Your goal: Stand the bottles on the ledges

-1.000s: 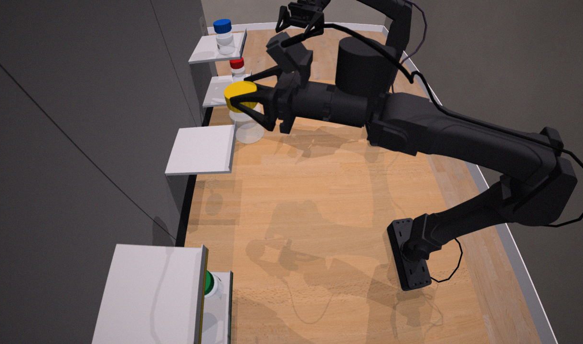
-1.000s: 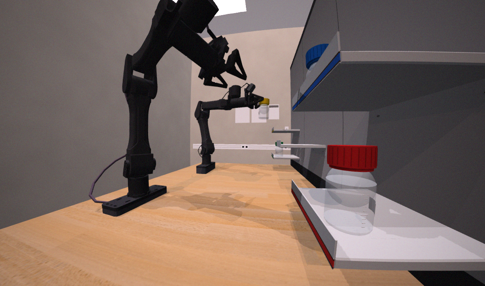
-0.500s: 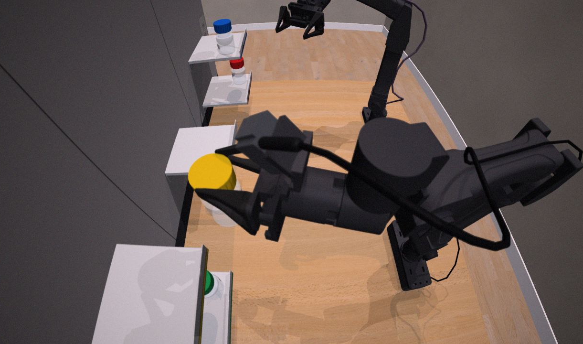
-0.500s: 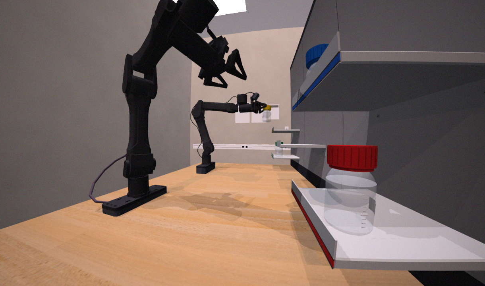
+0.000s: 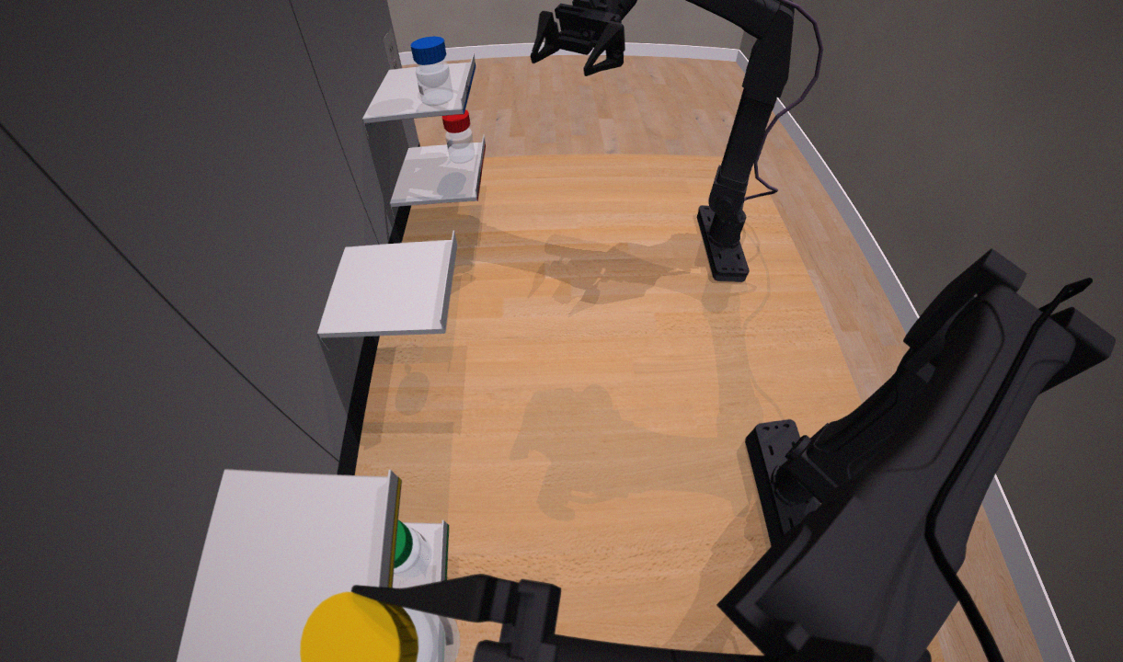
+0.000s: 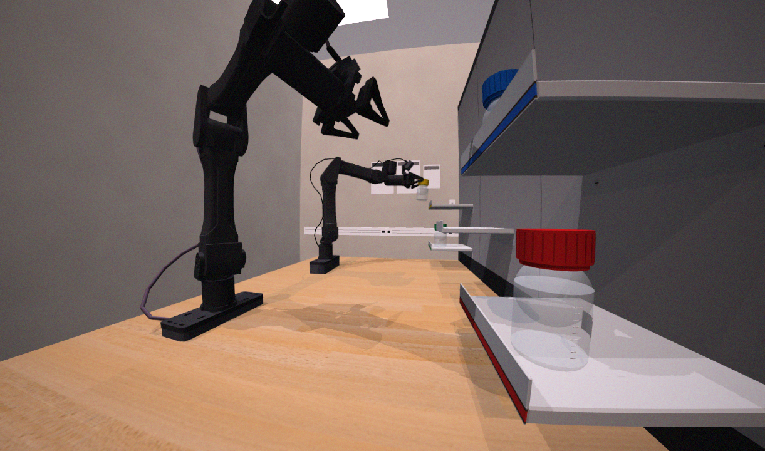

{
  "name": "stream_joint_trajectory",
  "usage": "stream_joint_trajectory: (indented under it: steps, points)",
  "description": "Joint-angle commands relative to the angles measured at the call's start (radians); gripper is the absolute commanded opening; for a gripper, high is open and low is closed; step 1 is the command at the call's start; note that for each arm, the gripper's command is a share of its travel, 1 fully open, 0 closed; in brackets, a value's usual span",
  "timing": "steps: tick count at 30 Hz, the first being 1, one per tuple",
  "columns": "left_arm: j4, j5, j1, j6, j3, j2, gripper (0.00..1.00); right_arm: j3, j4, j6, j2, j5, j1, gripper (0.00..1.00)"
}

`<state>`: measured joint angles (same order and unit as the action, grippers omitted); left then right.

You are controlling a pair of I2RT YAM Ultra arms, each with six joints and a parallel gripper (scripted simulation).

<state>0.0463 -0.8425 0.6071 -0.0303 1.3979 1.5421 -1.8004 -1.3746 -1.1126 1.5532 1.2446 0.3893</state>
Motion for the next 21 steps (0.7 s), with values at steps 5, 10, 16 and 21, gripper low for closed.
stream_joint_trajectory:
  steps: [5, 10, 16, 21]
  points:
    - [-0.008, -0.05, 0.015, -0.022, 0.09, 0.018, 0.5, -0.019, -0.02, -0.008, -0.001, 0.02, 0.003, 0.89]
    - [0.037, 0.123, -0.013, 0.014, 0.036, -0.031, 0.5, -0.019, -0.02, -0.008, -0.001, 0.02, 0.003, 0.89]
    - [0.061, 0.315, -0.066, 0.036, -0.038, -0.095, 0.5, -0.019, -0.02, -0.008, -0.001, 0.02, 0.003, 0.89]
    - [0.082, 0.485, -0.14, 0.052, -0.102, -0.149, 0.5, -0.019, -0.02, -0.008, -0.001, 0.02, 0.003, 0.89]
